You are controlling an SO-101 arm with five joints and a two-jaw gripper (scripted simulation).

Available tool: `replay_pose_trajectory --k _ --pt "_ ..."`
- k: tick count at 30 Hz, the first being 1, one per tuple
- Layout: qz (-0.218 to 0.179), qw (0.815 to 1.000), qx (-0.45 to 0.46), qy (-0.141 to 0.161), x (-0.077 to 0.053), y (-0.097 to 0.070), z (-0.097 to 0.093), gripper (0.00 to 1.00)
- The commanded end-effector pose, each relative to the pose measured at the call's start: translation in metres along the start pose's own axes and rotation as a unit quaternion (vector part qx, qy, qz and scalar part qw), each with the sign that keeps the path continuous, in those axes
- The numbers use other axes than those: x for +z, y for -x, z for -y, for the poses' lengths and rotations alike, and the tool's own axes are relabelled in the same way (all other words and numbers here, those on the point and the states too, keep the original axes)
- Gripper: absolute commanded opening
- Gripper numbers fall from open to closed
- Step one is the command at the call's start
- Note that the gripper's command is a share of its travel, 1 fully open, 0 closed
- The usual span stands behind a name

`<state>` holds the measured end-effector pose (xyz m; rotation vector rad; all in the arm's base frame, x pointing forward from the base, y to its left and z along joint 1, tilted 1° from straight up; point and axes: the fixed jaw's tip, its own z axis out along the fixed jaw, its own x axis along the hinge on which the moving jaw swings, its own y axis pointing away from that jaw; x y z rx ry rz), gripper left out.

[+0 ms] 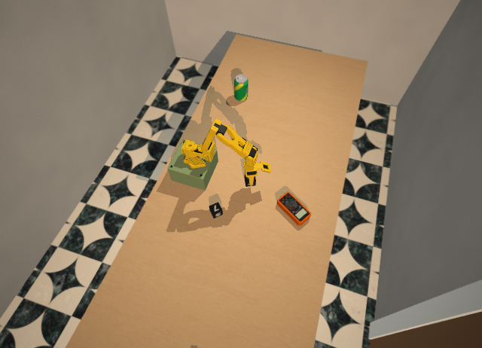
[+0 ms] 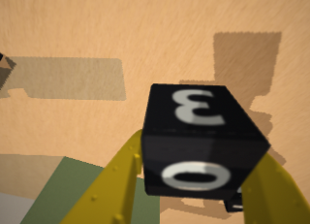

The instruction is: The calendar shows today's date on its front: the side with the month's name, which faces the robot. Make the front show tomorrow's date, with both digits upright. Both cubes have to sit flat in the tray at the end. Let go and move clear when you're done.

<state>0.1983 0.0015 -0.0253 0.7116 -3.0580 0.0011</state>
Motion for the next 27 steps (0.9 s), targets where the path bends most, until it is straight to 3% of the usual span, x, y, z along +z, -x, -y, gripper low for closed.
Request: replay_pose_trajectory --k 1,13,27 --pt "0.002 0.998 0.057 0.0 0.002 0.007 -0.006 0.0" --pt "0.002 0.991 0.135 0.0 0.004 0.012 -0.016 0.0" --pt "0.01 0.989 0.145 -0.002 0.003 0.017 -0.019 0.0"
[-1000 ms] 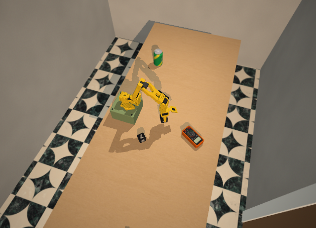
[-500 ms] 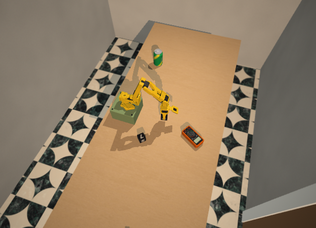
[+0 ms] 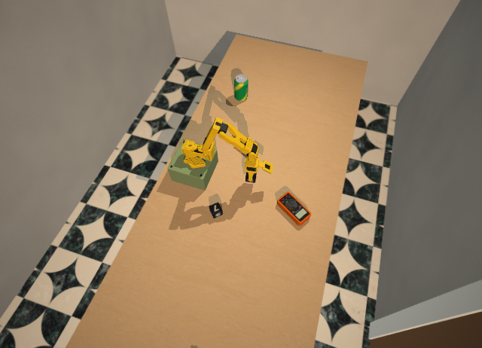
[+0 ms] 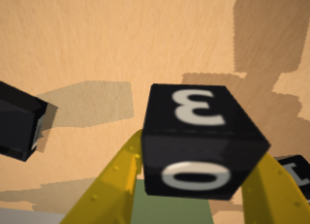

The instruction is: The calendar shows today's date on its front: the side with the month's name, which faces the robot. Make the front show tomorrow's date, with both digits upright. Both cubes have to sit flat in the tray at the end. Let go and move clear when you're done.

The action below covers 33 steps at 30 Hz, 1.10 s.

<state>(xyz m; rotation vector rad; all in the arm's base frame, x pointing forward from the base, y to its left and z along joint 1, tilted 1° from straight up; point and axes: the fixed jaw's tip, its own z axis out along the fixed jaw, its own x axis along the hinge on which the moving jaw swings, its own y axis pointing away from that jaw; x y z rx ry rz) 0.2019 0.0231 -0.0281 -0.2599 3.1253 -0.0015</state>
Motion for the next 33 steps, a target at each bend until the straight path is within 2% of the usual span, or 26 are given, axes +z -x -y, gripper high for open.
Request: replay_pose_trajectory --k 1,15,33 --pt "0.006 1.0 0.0 0.0 0.0008 0.0034 -0.0024 0.0" --pt "0.006 1.0 0.0 0.0 0.0009 0.0034 -0.0024 0.0" --pt "0.007 1.0 0.0 0.0 0.0072 0.0034 -0.0024 0.0"
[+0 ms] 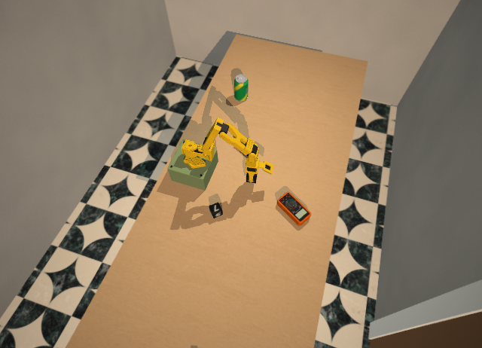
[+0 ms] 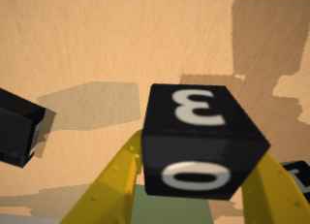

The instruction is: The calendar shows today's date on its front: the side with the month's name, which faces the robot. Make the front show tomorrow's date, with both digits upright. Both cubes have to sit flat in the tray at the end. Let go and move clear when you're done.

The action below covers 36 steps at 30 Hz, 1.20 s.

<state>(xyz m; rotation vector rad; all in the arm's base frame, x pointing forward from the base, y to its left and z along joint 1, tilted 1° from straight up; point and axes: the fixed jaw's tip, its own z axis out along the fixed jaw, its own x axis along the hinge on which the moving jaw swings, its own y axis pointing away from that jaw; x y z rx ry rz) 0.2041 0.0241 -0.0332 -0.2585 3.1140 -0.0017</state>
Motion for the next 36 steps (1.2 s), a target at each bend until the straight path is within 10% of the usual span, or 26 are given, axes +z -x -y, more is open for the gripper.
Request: replay_pose_trajectory --k 1,36 --pt "0.001 1.0 0.0 0.0 0.002 0.001 -0.002 0.0" --pt "0.001 1.0 0.0 0.001 0.015 0.001 -0.002 0.0"
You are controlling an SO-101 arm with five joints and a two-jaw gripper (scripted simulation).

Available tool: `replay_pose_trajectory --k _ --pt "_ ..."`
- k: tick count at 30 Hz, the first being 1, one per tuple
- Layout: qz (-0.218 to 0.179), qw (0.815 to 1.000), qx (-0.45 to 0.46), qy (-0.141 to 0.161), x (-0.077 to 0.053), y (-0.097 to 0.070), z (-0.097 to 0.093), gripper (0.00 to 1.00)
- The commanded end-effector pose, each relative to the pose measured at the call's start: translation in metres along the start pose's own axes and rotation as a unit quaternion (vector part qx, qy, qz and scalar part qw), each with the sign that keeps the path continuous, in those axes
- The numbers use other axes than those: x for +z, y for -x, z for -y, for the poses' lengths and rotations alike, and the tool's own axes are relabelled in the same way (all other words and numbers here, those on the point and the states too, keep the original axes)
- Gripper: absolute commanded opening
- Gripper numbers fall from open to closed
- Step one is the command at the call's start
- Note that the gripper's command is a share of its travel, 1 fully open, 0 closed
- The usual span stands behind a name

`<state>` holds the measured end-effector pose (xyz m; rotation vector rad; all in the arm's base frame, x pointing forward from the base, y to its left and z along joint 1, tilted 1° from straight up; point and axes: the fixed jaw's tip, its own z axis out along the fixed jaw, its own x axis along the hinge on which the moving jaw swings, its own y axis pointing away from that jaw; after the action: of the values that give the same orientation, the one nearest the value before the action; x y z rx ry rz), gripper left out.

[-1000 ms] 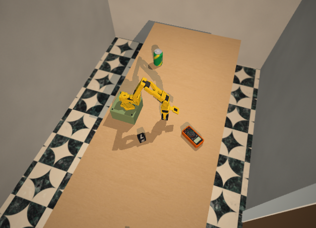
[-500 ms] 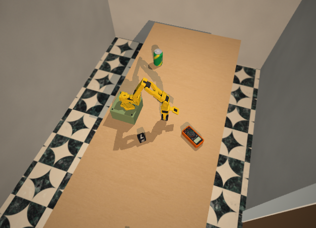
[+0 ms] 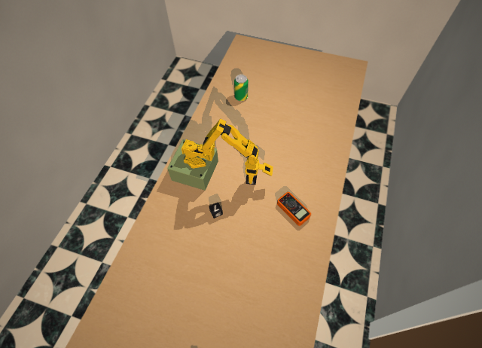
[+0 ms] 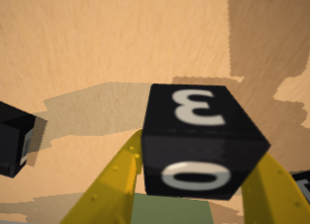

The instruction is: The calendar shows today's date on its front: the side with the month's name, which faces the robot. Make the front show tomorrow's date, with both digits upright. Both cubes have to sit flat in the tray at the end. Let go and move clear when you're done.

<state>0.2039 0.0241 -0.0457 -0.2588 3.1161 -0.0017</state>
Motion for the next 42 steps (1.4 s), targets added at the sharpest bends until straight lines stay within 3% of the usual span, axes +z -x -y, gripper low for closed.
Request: replay_pose_trajectory --k 1,42 --pt "0.002 1.0 0.0 0.0 0.003 0.001 -0.002 0.0" --pt "0.002 1.0 0.0 0.0 0.019 0.001 -0.002 0.0"
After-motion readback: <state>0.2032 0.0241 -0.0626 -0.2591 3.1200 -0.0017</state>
